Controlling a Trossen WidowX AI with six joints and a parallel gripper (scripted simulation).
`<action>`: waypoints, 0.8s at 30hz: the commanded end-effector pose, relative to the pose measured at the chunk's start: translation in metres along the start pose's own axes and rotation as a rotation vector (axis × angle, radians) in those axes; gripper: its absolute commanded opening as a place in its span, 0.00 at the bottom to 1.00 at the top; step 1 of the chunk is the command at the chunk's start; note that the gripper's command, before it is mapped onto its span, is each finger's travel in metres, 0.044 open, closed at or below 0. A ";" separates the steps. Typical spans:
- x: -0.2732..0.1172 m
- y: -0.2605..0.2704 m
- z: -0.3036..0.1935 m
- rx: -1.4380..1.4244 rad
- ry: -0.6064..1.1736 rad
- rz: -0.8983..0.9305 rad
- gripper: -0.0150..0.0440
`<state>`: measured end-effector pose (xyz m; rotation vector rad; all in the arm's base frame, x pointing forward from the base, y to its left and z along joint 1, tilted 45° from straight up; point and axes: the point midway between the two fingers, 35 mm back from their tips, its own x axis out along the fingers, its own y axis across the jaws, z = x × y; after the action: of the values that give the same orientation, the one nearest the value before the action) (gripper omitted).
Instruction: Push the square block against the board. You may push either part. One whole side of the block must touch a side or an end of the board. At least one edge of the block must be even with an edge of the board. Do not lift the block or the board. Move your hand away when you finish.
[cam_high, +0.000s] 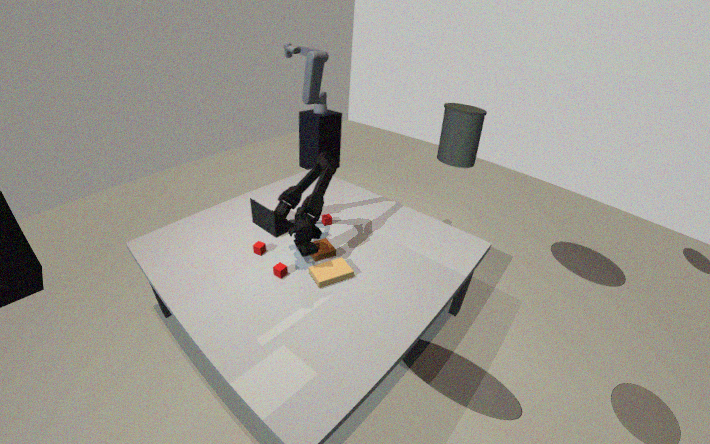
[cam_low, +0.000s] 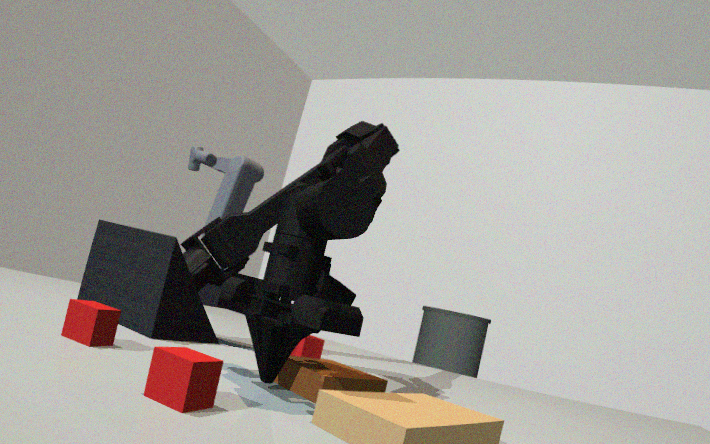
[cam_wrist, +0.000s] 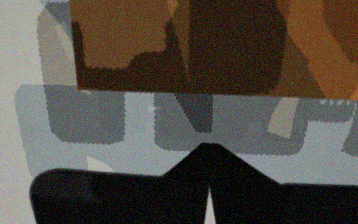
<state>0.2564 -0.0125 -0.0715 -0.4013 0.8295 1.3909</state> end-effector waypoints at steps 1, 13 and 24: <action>0.001 0.000 -0.008 -0.001 0.002 0.003 0.25; -0.003 0.001 -0.019 0.000 0.000 0.000 0.25; -0.054 0.002 -0.018 0.022 0.003 0.003 0.25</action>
<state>0.2515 -0.0618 -0.0479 -0.3889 0.8354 1.3888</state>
